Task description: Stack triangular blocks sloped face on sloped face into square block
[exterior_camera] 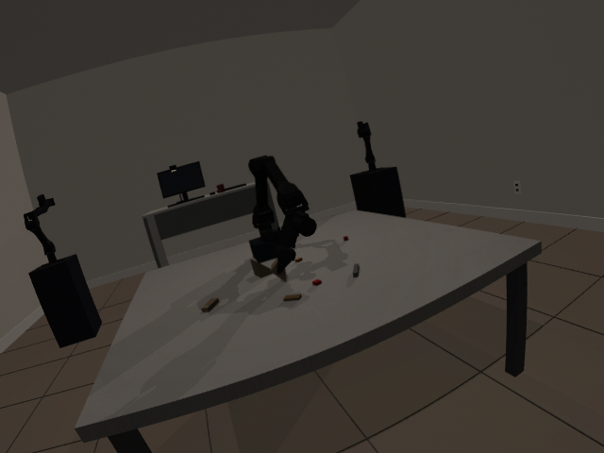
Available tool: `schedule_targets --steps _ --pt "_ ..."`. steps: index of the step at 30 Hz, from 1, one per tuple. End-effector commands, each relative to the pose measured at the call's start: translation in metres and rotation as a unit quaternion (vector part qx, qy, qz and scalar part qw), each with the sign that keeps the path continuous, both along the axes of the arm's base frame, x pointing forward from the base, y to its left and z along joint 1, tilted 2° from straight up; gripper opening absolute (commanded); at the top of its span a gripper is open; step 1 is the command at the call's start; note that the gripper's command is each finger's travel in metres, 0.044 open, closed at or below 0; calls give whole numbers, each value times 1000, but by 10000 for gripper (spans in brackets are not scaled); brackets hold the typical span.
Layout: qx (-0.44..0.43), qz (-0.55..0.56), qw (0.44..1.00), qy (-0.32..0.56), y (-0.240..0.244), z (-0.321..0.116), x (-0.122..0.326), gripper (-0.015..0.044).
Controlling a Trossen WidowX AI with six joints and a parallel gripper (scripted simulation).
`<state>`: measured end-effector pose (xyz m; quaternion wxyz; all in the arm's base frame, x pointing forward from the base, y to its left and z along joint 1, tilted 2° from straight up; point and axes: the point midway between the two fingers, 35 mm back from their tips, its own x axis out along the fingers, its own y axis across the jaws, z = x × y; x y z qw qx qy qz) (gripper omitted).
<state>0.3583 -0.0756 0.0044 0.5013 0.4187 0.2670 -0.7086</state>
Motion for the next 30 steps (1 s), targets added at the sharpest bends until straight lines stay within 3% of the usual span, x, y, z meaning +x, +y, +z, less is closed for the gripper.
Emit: schedule_targets --steps 1,15,16,30 --pt "-42 -2 999 11 5 2 3 0" --pt "-201 -10 977 73 27 -3 11 0" --pt "-172 -10 983 68 24 -4 8 26" --pt "-172 -10 983 68 24 -4 8 394"
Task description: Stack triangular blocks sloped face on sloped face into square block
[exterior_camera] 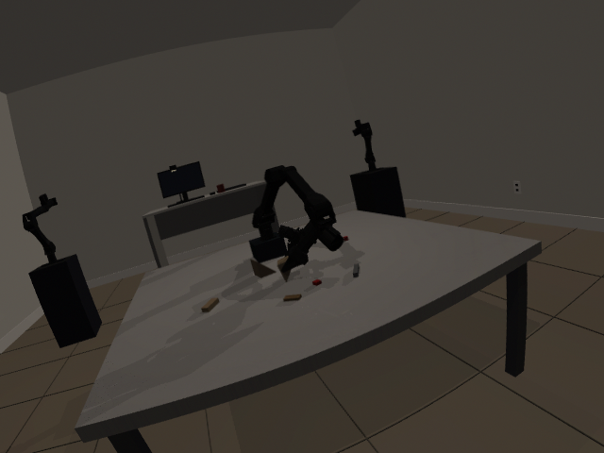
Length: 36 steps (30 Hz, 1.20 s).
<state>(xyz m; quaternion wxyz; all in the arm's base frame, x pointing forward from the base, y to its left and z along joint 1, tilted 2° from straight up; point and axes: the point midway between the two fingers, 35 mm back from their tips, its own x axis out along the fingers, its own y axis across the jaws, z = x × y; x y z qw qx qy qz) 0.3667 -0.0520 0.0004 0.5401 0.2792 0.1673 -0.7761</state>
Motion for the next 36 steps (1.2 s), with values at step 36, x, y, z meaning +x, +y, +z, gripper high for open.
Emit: schedule_targets --steps 36 --pt "541 -56 837 -65 -31 28 -38 440"
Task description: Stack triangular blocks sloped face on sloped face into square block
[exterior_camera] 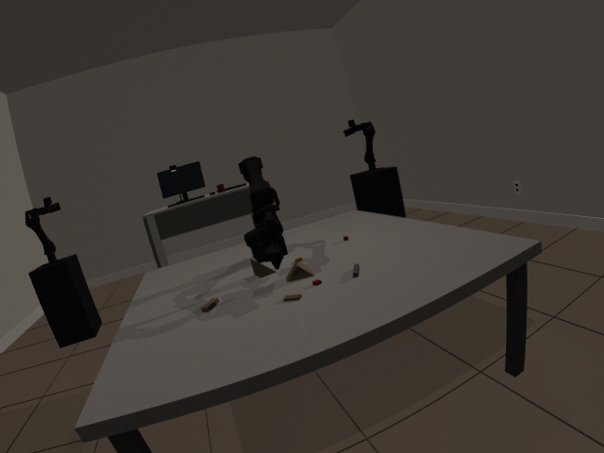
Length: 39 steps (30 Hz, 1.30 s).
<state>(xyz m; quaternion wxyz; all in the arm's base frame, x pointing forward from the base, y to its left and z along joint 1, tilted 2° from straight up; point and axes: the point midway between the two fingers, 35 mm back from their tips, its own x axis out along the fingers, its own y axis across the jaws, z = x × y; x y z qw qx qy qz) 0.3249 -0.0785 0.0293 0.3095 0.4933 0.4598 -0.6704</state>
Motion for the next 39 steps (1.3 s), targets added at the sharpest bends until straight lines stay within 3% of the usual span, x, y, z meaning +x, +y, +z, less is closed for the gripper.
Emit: schedule_targets --steps 1,4,7,16,27,39 --pt "171 -21 979 -112 -8 -1 6 440" --pt "277 -30 930 -239 -25 7 12 440" --pt "314 -31 896 -312 -37 15 15 440" --pt "314 -31 896 -312 -36 14 15 440" --pt "317 -31 895 -313 26 -56 42 440" --pt "317 -31 895 -313 27 -57 43 440"
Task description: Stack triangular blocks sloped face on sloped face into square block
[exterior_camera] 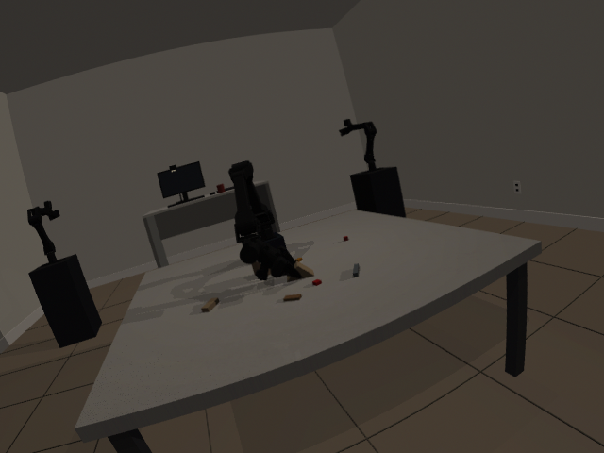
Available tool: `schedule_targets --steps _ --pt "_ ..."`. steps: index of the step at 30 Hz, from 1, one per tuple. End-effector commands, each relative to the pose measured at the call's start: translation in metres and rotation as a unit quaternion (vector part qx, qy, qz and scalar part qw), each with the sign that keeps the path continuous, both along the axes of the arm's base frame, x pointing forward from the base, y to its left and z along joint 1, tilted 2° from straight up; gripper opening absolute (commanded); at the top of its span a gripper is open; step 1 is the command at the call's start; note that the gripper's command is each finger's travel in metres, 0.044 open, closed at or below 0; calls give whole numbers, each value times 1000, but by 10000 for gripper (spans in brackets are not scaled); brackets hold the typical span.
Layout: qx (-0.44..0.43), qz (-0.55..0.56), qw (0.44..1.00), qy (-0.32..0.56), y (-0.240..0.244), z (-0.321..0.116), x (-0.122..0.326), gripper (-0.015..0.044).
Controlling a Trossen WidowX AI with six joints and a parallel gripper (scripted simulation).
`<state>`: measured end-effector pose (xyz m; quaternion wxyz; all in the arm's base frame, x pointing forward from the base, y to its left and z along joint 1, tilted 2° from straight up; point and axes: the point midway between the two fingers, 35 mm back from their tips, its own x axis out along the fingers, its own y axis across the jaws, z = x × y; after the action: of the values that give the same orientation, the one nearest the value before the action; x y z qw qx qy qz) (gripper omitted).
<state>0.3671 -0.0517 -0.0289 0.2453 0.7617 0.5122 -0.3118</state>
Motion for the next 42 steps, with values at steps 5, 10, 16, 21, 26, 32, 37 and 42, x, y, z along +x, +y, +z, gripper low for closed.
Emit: schedule_targets --steps 5,10,16,21,26,32,37,42 --pt "3 -2 1000 -2 1 1 1 440" --pt "3 -2 1000 -2 1 1 1 440" --pt "3 -2 1000 -2 1 1 1 440" --pt "3 -2 1000 -2 1 1 1 440" --pt "3 -2 1000 -2 1 1 1 440" --pt "3 -2 1000 -2 1 1 1 440" --pt "3 -2 1000 -2 1 1 1 440" --pt "0 0 1000 -1 0 0 0 309"
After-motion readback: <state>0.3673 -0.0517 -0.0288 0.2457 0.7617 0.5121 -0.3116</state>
